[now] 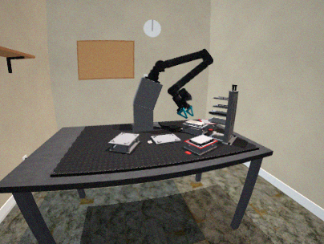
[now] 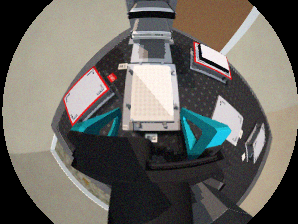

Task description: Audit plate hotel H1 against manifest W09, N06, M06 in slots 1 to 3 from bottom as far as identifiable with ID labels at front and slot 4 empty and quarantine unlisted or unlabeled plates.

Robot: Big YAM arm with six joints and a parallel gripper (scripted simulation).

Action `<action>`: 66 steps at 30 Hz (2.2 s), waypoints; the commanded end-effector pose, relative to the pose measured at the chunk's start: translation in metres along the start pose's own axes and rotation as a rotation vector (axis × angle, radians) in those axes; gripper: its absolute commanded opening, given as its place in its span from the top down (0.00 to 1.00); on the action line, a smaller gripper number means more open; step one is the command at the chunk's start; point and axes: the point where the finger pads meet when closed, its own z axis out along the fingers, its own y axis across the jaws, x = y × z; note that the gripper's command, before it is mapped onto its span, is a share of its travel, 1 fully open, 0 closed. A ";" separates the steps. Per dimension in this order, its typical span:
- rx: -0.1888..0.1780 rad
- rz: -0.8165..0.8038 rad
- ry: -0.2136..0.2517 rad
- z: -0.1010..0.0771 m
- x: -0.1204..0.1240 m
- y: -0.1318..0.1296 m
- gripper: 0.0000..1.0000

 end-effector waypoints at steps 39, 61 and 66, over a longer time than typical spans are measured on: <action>0.021 -0.015 0.019 -0.070 -0.051 -0.011 0.00; 0.017 -0.010 0.011 -0.103 -0.088 -0.009 0.00; -0.018 -0.042 0.005 -0.094 -0.099 0.007 0.00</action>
